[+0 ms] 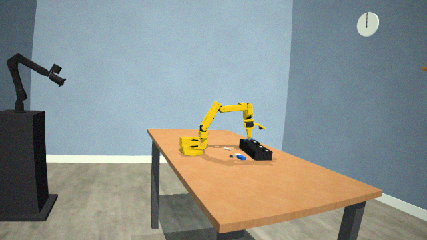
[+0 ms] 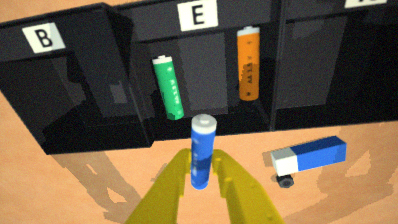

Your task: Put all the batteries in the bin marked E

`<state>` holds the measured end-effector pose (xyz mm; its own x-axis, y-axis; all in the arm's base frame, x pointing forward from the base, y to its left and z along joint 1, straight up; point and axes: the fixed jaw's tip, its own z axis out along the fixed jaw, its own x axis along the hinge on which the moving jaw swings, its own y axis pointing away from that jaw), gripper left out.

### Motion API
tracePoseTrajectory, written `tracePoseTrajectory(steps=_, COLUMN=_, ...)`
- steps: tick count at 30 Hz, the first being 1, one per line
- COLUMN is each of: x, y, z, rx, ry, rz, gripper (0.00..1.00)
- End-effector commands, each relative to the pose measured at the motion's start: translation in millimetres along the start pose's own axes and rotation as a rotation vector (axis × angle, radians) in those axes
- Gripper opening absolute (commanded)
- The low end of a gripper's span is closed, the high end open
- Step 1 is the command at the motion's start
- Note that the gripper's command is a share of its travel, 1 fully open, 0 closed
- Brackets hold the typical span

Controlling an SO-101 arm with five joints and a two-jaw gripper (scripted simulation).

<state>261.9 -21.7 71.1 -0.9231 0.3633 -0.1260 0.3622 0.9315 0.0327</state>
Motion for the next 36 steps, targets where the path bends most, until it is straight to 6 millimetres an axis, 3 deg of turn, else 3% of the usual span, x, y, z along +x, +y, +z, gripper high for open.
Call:
tracePoseTrajectory(steps=1, x=-11, y=1, z=-10, rx=-0.019, ry=-0.075, rz=-0.023, gripper=0.00)
tracePoseTrajectory(steps=19, x=-26, y=2, z=-8, rx=-0.018, ry=-0.145, rz=-0.229, gripper=0.00)
tracePoseTrajectory(steps=36, x=-27, y=2, z=-8, rx=-0.017, ry=-0.150, rz=-0.243, gripper=0.00)
